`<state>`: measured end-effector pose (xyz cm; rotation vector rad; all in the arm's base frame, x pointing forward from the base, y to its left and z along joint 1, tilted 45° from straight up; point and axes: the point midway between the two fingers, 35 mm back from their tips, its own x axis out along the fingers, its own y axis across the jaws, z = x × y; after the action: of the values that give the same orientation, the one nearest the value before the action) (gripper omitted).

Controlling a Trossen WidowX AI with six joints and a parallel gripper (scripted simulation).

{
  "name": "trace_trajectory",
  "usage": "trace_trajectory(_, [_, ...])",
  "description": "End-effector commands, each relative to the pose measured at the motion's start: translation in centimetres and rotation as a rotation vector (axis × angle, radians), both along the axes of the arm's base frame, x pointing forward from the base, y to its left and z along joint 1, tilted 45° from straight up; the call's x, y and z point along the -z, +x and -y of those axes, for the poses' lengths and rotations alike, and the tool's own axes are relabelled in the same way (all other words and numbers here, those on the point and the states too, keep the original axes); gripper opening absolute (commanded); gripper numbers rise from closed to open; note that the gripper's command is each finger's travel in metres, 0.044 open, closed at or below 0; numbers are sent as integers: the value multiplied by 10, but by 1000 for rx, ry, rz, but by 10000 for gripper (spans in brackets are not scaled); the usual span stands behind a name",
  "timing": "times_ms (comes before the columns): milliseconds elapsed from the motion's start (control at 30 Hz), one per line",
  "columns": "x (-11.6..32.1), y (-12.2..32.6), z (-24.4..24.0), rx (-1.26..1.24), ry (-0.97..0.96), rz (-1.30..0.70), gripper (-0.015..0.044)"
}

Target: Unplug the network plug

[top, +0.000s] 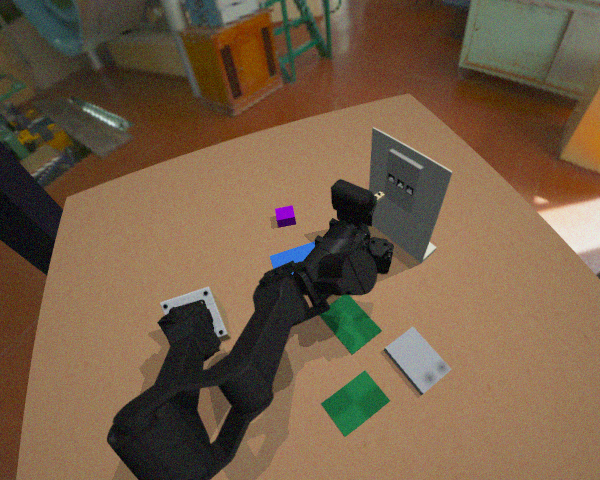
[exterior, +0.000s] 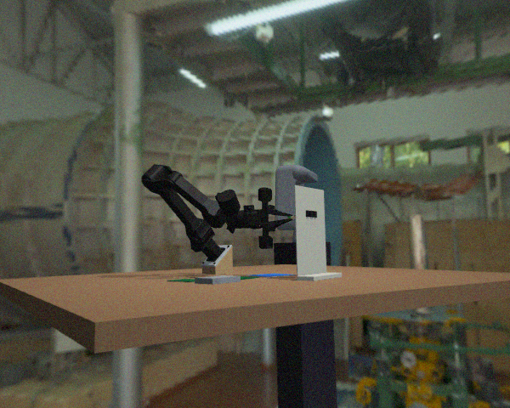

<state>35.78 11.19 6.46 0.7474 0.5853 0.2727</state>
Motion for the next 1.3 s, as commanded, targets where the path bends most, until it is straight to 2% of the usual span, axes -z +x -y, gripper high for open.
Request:
trace_trajectory(0, [-3, -3, 0, 2, 4, 7, 0])
trace_trajectory(733, [-2, -13, 1, 0, 1, 3, 0])
trace_trajectory(1267, [-37, -21, -18, 1, 3, 4, 0])
